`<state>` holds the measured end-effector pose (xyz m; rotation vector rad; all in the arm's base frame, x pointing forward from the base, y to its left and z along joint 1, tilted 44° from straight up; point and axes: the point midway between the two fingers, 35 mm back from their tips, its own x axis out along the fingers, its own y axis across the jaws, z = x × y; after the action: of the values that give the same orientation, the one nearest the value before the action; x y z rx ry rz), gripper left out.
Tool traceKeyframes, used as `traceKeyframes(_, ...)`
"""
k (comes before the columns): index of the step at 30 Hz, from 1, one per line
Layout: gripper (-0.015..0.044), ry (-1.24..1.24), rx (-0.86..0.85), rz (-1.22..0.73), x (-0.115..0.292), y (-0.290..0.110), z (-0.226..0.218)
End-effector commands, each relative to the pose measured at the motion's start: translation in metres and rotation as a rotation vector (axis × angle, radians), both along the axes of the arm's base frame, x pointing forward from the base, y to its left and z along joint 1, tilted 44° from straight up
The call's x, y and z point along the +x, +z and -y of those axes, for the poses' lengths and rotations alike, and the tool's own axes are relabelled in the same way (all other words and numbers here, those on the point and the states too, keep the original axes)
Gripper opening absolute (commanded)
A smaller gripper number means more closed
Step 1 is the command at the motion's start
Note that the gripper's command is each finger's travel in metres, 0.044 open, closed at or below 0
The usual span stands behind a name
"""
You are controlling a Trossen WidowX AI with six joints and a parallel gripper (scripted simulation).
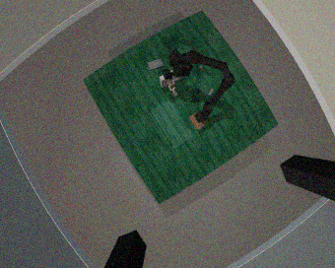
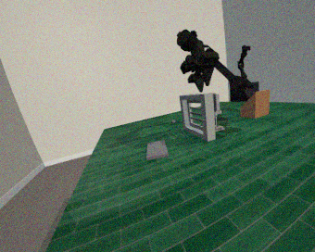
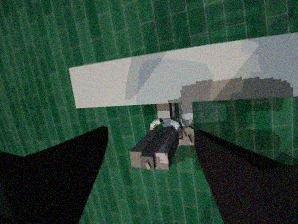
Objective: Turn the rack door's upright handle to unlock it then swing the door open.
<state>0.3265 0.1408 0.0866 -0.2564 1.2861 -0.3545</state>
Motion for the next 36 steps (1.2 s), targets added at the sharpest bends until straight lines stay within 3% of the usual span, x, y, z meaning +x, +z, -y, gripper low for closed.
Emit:
traceKeyframes(1, 0.029, -0.001, -0.087, -0.056, -0.008, -0.008, -0.005)
traceKeyframes(14, 0.029, 0.018, -0.35, -0.181, -0.029, -0.02, -0.017)
traceKeyframes(36, 0.029, 0.019, -0.353, -0.182, -0.025, -0.04, 0.0)
